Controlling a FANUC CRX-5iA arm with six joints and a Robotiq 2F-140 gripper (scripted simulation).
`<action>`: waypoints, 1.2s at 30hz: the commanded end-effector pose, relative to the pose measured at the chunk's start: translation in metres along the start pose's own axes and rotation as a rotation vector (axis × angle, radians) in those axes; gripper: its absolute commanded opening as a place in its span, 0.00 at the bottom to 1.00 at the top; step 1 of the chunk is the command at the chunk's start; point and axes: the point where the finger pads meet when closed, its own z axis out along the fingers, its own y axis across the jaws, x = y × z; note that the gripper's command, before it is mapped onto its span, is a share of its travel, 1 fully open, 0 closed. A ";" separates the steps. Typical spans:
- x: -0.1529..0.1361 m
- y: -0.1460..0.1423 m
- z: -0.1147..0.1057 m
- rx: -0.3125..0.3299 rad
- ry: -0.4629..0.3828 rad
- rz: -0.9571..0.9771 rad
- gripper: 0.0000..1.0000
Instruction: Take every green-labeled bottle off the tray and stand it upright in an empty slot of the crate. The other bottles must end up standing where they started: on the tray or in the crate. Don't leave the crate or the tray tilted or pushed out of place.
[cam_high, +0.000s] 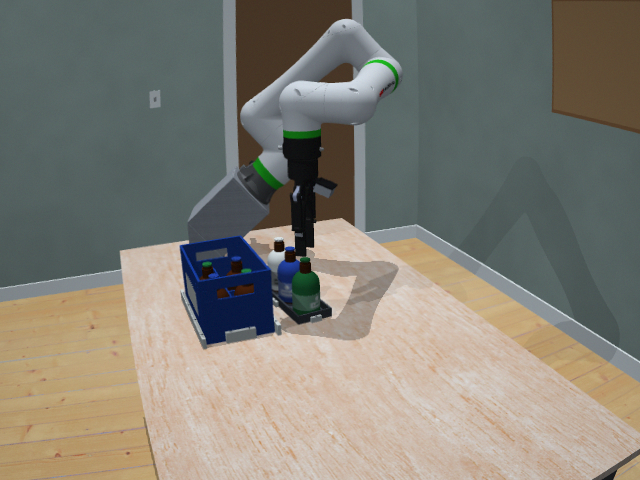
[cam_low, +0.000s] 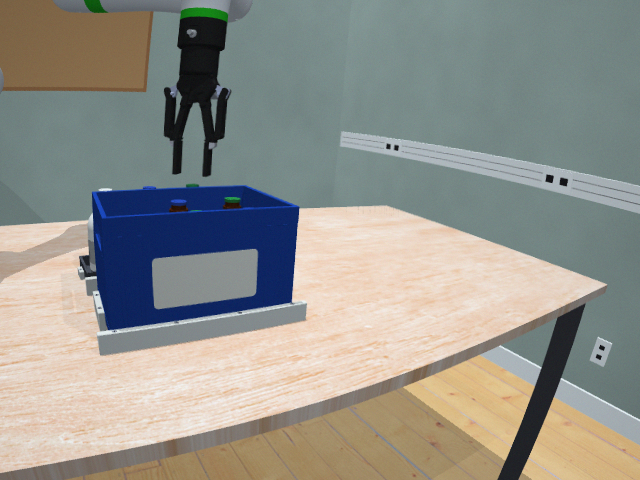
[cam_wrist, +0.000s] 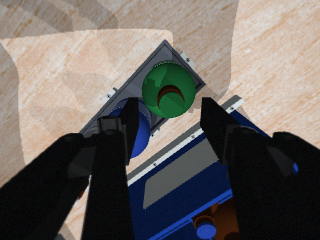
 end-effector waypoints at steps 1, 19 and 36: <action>0.000 0.000 -0.001 -0.002 0.000 0.000 0.44; 0.000 0.000 0.000 -0.002 0.000 0.000 0.44; 0.000 0.000 0.012 -0.002 0.000 0.000 0.44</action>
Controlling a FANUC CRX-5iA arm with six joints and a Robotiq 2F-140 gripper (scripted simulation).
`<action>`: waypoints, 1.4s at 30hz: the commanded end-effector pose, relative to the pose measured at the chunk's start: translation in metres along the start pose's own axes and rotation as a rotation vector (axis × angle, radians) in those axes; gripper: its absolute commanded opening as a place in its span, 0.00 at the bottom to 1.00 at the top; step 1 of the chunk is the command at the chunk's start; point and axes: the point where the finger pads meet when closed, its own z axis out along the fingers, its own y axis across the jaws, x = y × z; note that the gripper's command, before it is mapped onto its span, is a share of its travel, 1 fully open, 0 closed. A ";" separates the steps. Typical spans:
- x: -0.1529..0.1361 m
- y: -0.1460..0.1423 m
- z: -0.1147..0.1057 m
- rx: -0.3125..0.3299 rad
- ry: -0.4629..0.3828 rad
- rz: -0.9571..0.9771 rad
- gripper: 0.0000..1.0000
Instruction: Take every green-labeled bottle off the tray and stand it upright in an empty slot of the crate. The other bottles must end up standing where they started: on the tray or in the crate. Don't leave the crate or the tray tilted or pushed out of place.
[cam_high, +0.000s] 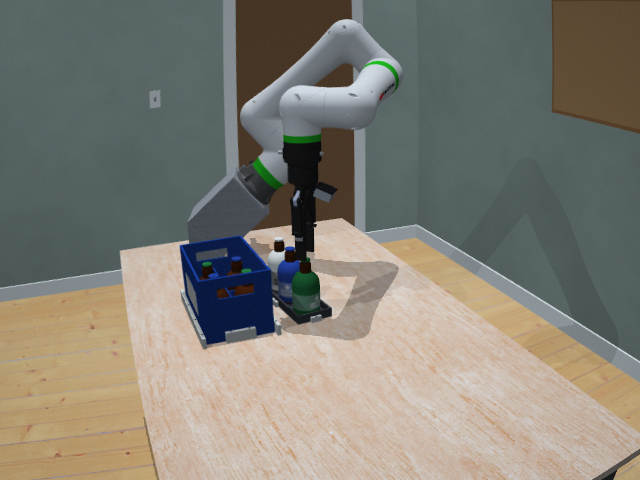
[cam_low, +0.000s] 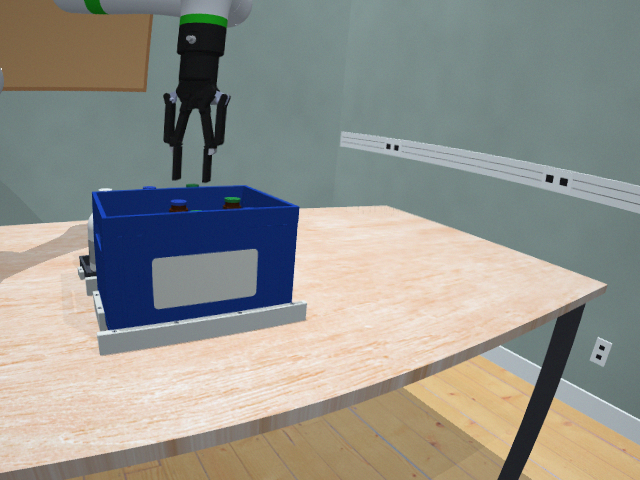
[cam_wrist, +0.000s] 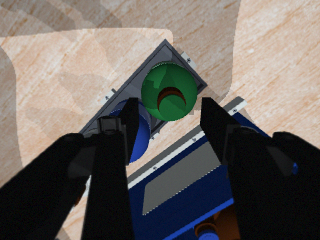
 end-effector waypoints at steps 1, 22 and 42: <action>0.000 0.000 0.002 -0.002 0.000 0.000 0.44; 0.000 0.001 0.029 -0.002 0.000 0.000 0.44; 0.000 0.001 0.037 -0.002 0.000 0.000 0.44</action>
